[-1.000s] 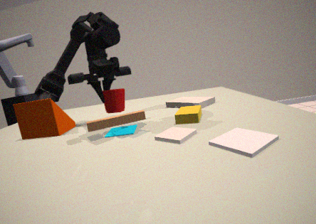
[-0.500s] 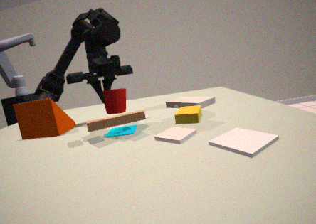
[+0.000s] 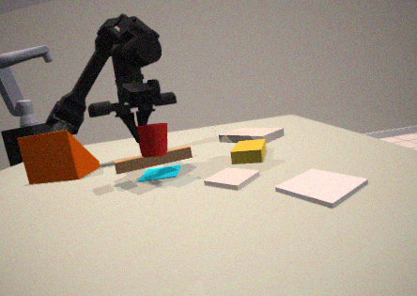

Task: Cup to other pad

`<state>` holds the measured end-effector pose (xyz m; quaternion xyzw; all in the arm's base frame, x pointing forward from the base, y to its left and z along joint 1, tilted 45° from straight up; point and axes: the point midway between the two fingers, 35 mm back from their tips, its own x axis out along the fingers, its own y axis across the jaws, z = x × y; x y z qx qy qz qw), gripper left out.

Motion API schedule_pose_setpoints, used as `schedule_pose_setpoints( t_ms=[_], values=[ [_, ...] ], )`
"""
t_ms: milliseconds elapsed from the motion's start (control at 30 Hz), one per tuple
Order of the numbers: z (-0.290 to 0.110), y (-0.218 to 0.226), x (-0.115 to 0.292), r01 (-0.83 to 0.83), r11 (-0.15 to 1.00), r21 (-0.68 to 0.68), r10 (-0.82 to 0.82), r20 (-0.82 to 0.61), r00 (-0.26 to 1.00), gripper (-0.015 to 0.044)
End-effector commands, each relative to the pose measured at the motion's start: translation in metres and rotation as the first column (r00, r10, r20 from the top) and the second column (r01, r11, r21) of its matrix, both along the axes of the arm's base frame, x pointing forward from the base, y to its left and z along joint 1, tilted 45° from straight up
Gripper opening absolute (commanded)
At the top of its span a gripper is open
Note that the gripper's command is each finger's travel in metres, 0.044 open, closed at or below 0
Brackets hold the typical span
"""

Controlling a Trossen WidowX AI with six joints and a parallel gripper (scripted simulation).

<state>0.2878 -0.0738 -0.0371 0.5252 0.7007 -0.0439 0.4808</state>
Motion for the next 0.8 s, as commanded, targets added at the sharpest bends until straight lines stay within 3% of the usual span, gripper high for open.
schedule_pose_setpoints(
  t_ms=[0,767],
  values=[
    [-0.006,0.006,0.0,0.005,1.0,0.006,-0.005,-0.001,1.0,0.0],
    [-0.027,0.026,0.0,-0.001,1.0,0.002,0.001,-0.001,1.0,0.0]
  ],
)
